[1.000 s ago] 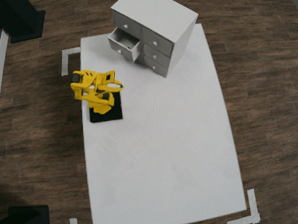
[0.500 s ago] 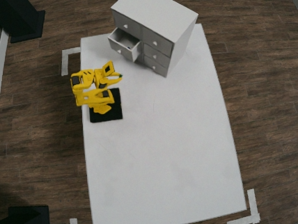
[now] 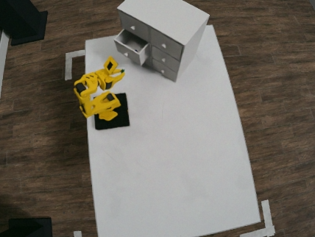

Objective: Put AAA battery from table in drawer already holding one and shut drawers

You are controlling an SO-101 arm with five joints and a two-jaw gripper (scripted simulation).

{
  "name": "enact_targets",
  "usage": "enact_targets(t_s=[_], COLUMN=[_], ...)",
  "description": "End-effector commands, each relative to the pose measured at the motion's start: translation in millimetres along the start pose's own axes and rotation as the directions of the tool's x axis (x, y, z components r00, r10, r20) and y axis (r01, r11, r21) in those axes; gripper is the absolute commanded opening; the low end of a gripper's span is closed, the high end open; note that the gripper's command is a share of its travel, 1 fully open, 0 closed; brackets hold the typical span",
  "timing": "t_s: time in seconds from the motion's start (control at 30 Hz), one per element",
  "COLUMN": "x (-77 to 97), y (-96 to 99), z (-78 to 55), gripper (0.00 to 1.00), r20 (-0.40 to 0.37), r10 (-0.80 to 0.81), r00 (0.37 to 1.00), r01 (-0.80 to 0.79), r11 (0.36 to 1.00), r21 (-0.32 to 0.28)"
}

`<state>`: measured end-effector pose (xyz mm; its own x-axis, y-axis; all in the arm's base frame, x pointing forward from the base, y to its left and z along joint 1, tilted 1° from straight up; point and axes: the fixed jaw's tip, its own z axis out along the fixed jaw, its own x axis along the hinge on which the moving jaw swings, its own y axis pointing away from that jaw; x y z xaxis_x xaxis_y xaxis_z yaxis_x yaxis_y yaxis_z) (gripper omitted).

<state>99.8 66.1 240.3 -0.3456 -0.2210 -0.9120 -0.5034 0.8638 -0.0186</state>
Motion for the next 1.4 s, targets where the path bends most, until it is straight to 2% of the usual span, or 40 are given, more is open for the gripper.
enact_targets(t_s=[0.0,0.27,0.33,0.37,0.77,1.37], x=[2.3,4.6,4.6,5.0,12.6,12.6], y=[12.8,36.7,36.7,39.6,71.1,71.1], z=[-1.6,-7.9,-7.9,-9.0,-27.2,-27.2], gripper=[0.00,0.00,0.00,0.00,0.00,0.00], r20=[0.002,0.024,0.024,0.027,0.091,0.091], r10=[-0.051,-0.134,-0.134,-0.144,-0.254,-0.254], r00=[0.999,0.991,0.991,0.989,0.963,0.963], r01=[0.051,0.135,0.135,0.145,0.260,0.260], r11=[0.994,0.949,0.949,0.940,0.789,0.789], r21=[-0.099,-0.285,-0.285,-0.308,-0.556,-0.556])
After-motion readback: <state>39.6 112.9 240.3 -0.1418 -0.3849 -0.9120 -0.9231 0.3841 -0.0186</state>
